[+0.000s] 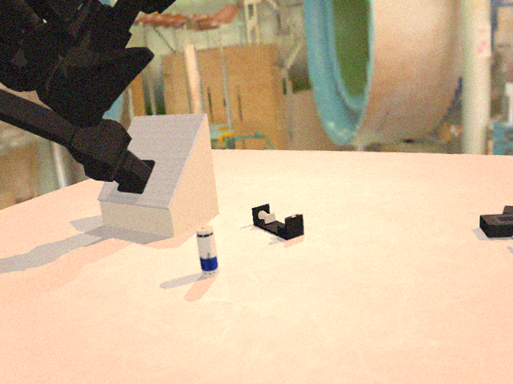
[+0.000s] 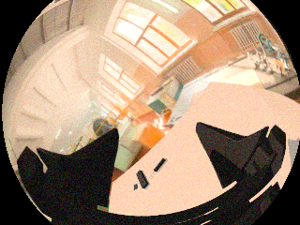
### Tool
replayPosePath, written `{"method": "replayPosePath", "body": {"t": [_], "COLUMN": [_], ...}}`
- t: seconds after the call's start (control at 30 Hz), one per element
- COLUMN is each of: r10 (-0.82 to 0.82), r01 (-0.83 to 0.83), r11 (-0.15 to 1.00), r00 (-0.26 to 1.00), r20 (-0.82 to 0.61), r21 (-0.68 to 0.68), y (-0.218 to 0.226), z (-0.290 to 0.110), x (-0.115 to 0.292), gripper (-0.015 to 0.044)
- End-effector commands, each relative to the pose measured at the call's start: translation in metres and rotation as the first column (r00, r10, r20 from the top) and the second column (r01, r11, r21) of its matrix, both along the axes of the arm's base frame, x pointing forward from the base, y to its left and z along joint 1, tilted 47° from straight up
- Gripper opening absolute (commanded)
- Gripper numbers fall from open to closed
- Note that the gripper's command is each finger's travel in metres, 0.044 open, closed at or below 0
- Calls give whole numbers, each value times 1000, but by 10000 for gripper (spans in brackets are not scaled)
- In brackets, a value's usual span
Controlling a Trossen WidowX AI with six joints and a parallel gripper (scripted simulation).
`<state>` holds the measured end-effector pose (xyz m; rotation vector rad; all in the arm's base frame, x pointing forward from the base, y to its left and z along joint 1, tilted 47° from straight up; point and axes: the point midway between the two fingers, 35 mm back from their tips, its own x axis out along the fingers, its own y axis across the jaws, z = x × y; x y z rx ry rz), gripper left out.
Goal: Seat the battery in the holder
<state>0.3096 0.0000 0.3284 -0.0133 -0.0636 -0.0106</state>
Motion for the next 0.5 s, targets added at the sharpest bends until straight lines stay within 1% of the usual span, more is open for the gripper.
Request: {"method": "replayPosePath", "body": {"t": [0.0, 0.03, 0.1, 0.17, 0.23, 0.33, 0.4, 0.47], "r10": [-3, -10, -40, -79, -126, -215, -285, -364], "r01": [3, 13, 74, 174, 294, 467, 559, 628], "r11": [1000, 999, 988, 965, 933, 874, 828, 775], "r00": [1000, 998, 971, 905, 808, 623, 491, 358], "r20": [-16, -63, -238, -418, -576, -752, -823, -860], "r21": [10, 40, 133, 194, 207, 136, 46, -67], "y": [0, 0, 1, 2, 3, 3, 2, 1], "z": [-3, -12, -46, -83, -118, -163, -185, -203], "x": [2, 7, 21, 30, 31, 23, 13, 1], "gripper": [374, 347, 295, 242, 190, 111, 59, 6]}}
